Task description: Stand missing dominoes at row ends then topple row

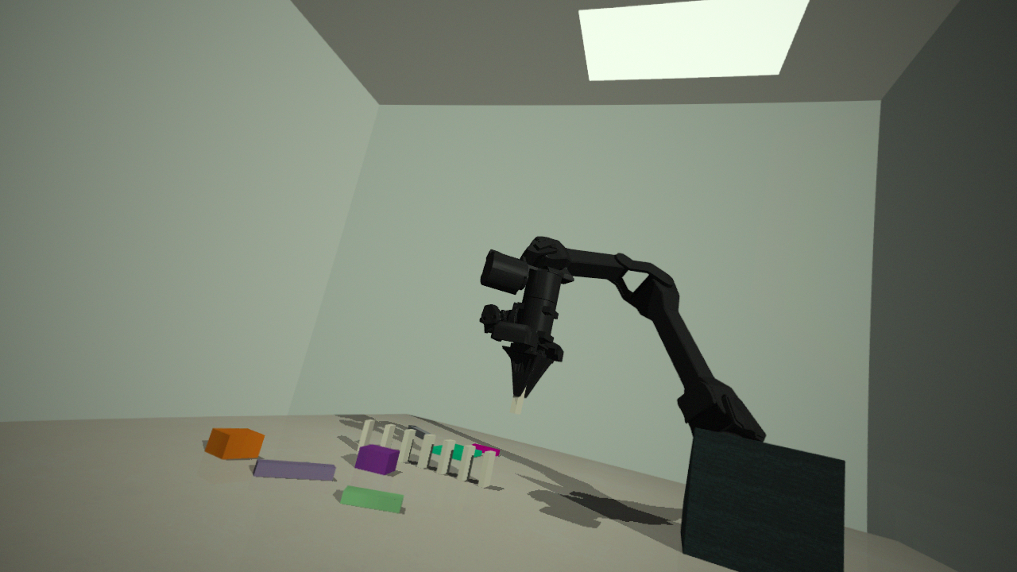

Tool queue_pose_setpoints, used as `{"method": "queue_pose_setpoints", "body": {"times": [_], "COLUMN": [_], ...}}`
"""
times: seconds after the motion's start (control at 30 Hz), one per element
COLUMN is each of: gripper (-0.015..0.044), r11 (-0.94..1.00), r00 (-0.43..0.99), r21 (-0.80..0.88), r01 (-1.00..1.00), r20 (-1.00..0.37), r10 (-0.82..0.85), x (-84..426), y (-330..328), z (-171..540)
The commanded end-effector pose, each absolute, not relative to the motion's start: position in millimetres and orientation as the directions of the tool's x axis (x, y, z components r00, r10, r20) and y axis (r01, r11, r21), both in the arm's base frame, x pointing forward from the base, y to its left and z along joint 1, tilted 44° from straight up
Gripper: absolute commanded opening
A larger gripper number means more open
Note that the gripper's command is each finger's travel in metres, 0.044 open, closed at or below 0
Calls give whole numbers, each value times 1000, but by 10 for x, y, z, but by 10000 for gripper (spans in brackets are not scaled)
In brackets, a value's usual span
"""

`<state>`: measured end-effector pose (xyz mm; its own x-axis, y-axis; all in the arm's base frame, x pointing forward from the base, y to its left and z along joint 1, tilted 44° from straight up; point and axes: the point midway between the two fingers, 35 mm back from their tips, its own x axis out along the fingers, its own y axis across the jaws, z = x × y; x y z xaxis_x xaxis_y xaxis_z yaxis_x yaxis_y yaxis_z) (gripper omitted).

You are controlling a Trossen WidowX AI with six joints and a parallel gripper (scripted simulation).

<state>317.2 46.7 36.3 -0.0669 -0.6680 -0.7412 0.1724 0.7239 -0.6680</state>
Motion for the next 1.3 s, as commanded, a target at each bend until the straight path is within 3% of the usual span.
{"method": "queue_pose_setpoints", "body": {"times": [0.0, 0.53, 1.03, 1.27], "gripper": [107, 107, 107, 291], "r11": [717, 711, 711, 711], "r00": [-79, -80, -80, -80], "r21": [-677, -683, -684, -684], "r01": [166, 167, 167, 167], "r20": [-734, -728, -728, -728], "r10": [-674, -681, -681, -681], "x": [3155, 3028, 3018, 3018], "y": [281, -294, -317, -317], "z": [169, -401, -421, -421]}}
